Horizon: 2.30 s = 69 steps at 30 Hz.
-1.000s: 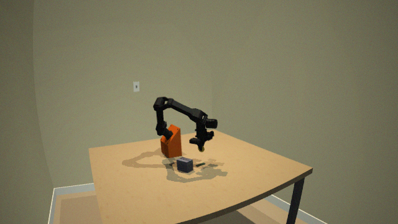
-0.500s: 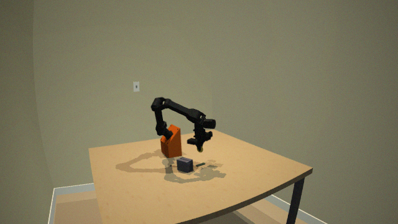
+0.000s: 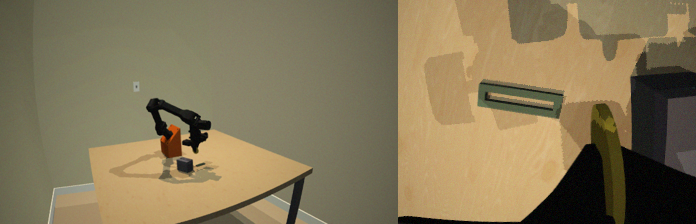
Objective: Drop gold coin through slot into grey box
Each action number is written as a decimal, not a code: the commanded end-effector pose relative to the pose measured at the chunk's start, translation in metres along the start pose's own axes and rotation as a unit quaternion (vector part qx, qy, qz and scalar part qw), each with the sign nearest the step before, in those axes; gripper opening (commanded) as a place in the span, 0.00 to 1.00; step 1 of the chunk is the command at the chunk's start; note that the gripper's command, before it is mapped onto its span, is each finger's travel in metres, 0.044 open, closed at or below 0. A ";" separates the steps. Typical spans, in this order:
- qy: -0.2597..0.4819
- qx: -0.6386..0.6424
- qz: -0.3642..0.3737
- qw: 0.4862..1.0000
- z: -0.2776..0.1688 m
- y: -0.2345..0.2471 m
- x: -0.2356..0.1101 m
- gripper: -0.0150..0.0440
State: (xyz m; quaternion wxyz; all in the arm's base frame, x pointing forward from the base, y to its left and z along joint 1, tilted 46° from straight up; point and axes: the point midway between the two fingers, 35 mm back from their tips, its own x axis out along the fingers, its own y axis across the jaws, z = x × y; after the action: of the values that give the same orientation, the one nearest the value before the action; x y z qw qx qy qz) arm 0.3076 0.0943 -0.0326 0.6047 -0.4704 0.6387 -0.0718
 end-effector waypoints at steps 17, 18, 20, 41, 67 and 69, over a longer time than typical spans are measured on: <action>0.004 -0.005 -0.005 1.000 -0.017 -0.046 0.001 0.25; 0.004 -0.005 -0.005 1.000 -0.018 -0.048 0.001 0.25; 0.004 -0.006 -0.005 1.000 -0.020 -0.053 0.001 0.25; 0.003 -0.003 -0.005 1.000 -0.027 -0.073 0.001 0.25; 0.002 -0.011 -0.004 1.000 -0.030 -0.076 0.003 0.25; 0.002 -0.011 -0.004 1.000 -0.030 -0.076 0.003 0.25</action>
State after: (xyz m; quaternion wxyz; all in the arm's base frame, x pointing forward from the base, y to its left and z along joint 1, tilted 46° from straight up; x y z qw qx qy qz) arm 0.3211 0.0363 0.0233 0.5977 -0.4794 0.6391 -0.0680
